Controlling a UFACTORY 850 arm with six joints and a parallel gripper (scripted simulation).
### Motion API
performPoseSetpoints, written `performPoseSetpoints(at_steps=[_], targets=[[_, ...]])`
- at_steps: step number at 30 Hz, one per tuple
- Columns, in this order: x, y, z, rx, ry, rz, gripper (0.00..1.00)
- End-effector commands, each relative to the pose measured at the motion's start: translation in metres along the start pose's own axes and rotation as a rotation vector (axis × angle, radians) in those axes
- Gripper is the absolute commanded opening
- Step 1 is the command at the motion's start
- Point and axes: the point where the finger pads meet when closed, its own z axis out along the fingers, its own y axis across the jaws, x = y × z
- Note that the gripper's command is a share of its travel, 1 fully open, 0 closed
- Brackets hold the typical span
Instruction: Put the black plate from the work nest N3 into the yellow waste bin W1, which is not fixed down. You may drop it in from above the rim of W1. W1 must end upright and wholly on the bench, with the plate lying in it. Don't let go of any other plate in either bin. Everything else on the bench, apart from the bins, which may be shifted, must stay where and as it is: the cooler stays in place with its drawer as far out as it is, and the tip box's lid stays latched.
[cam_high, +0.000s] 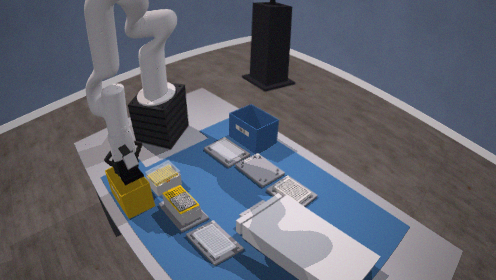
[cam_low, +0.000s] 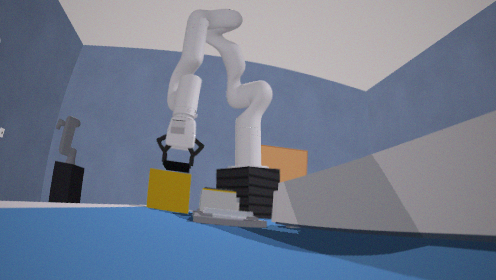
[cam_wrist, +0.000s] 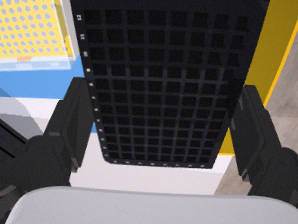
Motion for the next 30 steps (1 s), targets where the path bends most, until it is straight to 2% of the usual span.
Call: performPoseSetpoints(at_steps=[1, 4, 24, 25, 30], targets=[[-0.0016, 0.0068, -0.0003, -0.001, -0.001, -0.001, 0.00], [-0.0042, 0.0143, -0.0003, -0.001, -0.001, -0.001, 0.00], [-0.0041, 0.0142, -0.0003, -0.001, 0.000, -0.001, 0.00], [-0.0042, 0.0143, -0.0003, -0.001, -0.001, -0.001, 1.00], [-0.0041, 0.0143, -0.0003, -0.001, 0.000, -0.001, 1.00]])
